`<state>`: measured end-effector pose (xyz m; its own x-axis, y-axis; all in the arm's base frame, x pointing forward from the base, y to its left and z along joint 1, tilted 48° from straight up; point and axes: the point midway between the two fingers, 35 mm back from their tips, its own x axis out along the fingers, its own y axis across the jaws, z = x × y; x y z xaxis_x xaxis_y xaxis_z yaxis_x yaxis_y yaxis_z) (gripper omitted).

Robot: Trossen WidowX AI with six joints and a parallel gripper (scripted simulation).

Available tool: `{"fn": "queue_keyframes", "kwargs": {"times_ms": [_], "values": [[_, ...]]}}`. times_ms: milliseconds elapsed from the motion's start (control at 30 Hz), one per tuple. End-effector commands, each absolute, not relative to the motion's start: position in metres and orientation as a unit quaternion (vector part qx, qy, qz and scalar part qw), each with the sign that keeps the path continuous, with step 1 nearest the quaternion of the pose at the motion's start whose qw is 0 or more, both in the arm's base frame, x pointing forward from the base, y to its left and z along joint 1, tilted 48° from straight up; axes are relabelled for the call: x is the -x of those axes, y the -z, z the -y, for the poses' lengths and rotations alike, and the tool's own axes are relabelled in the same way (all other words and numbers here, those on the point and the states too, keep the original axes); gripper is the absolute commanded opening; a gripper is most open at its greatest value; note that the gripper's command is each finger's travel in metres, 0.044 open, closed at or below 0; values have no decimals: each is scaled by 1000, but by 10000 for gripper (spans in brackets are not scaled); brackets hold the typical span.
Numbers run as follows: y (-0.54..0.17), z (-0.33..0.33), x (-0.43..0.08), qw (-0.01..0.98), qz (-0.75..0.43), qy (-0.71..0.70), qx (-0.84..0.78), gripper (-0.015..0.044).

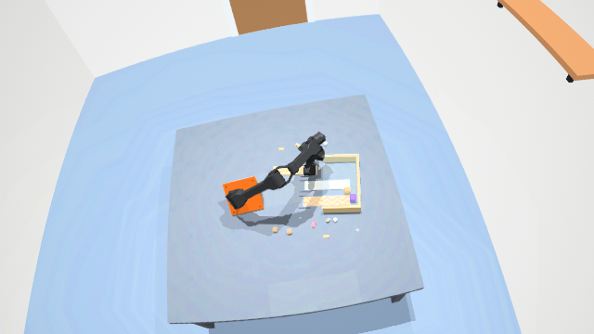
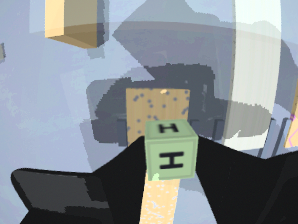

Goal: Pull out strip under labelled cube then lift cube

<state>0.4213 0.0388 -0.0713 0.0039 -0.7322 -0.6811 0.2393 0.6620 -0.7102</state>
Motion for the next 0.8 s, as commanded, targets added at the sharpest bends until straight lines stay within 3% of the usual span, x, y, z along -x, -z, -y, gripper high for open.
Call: {"fn": "queue_keyframes", "kwargs": {"times_ms": [0, 767], "values": [[64, -45, -407, 678, -610, 356, 204, 0], [47, -50, -347, 676, -612, 356, 206, 0]]}}
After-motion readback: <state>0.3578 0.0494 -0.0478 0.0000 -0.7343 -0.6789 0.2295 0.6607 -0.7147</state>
